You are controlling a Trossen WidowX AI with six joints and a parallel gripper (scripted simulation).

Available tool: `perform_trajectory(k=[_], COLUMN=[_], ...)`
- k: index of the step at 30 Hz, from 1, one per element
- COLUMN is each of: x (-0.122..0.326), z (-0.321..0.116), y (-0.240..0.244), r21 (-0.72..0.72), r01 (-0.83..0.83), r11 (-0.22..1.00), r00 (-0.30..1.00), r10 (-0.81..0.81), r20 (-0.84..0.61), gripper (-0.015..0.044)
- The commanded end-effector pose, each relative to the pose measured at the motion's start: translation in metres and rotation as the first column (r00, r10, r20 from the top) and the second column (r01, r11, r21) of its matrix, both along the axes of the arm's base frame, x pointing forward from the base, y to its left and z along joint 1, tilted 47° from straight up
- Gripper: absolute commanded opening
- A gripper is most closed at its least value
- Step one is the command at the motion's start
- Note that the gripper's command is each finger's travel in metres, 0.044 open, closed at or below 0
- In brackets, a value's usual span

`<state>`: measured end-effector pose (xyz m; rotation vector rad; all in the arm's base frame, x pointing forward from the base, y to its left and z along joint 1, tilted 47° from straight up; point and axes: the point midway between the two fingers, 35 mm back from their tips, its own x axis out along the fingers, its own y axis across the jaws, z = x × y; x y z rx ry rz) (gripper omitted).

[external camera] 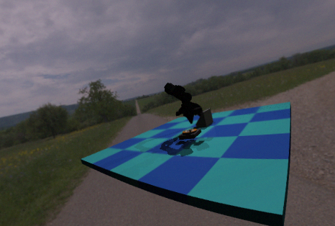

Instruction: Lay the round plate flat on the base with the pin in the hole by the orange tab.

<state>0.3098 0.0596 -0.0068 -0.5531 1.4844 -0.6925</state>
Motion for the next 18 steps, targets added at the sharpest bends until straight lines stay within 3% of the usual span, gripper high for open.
perform_trajectory(k=[1, 9, 18], x=[0.003, 0.001, 0.007], z=[-0.002, -0.029, -0.027], y=[-0.004, -0.034, -0.038], r21=[-0.007, -0.009, -0.010], r01=[0.001, 0.001, 0.001], r11=[1.000, 1.000, 1.000], r00=[1.000, 1.000, 1.000], r10=[-0.001, -0.001, -0.001], r20=[0.013, 0.013, 0.013], gripper=[0.0000, 0.0000, 0.0000])
